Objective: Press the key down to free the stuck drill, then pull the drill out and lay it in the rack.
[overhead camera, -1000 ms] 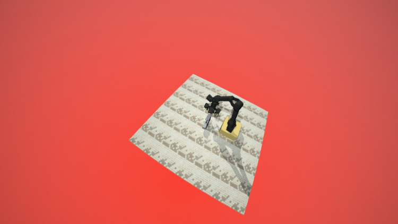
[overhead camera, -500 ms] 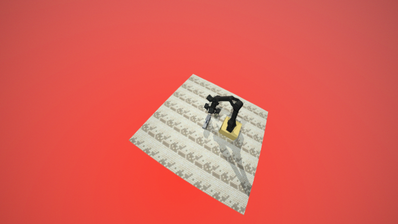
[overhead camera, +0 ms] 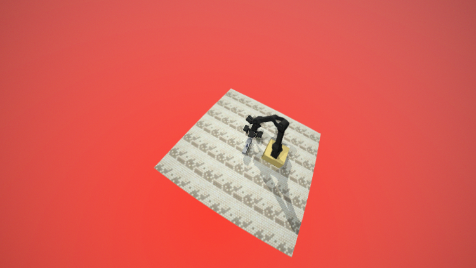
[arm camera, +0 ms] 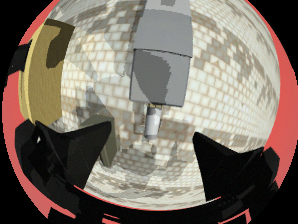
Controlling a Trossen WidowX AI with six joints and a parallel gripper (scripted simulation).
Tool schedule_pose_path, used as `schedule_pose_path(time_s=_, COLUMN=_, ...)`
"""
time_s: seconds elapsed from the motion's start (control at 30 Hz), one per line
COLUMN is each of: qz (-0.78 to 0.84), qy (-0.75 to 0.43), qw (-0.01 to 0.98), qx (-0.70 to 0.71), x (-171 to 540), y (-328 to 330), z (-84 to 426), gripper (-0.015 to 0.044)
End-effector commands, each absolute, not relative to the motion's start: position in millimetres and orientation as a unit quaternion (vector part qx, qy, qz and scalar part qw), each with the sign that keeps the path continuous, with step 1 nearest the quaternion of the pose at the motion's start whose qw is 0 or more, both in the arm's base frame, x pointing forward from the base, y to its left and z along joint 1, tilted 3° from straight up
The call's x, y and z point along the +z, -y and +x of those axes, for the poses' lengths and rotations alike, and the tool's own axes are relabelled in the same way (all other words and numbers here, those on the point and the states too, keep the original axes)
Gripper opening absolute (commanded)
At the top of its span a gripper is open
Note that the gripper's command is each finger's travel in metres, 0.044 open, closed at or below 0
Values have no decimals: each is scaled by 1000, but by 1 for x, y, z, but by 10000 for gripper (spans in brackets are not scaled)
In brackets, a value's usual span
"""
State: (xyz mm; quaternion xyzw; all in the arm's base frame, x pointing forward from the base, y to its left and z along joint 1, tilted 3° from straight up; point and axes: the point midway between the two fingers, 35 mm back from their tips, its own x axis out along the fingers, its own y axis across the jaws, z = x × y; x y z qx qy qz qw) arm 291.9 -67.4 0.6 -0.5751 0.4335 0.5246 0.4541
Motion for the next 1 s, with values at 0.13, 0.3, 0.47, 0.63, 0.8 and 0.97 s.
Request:
schedule_pose_path(time_s=0.13, qz=-573, qy=-434, qw=455, qx=526, x=-13, y=63, z=291, gripper=440)
schedule_pose_path(time_s=0.3, qz=-573, qy=-434, qw=455, qx=526, x=-21, y=61, z=290, gripper=440)
schedule_pose_path(time_s=0.47, qz=-573, qy=-434, qw=455, qx=526, x=-26, y=59, z=290, gripper=440)
schedule_pose_path(time_s=0.63, qz=-574, qy=-433, qw=454, qx=526, x=-23, y=61, z=290, gripper=335)
schedule_pose_path(time_s=0.8, qz=-574, qy=-433, qw=454, qx=526, x=-23, y=61, z=290, gripper=204)
schedule_pose_path(time_s=0.97, qz=-574, qy=-433, qw=454, qx=526, x=-23, y=61, z=290, gripper=72)
